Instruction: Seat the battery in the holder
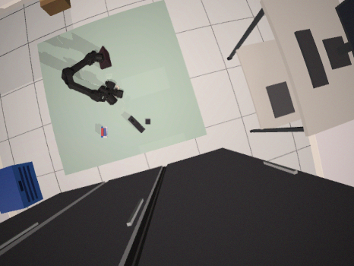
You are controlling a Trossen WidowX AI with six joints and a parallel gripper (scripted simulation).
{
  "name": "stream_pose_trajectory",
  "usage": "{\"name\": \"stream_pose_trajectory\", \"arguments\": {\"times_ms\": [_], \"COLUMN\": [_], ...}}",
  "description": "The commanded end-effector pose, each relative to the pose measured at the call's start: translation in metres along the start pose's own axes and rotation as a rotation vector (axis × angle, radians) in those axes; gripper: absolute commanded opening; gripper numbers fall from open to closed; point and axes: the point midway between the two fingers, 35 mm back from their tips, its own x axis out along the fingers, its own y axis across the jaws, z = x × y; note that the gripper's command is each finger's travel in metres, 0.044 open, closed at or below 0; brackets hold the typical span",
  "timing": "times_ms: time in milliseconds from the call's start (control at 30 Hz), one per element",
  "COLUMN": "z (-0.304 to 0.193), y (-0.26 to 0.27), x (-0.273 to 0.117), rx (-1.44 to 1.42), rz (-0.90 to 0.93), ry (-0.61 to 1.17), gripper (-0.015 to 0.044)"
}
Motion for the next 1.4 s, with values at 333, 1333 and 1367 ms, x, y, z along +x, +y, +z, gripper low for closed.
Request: {"name": "stream_pose_trajectory", "arguments": {"times_ms": [333, 1333, 1367], "z": [-0.0017, 0.0032, 0.0043], "y": [-0.0001, 0.0024, 0.0024], "x": [0.0031, 0.0064, 0.0067], "rx": [0.016, 0.027, 0.027], "rz": [-0.003, -0.016, -0.016], "ry": [0.109, 0.263, 0.263], "gripper": [0.006, 0.006, 0.006]}}
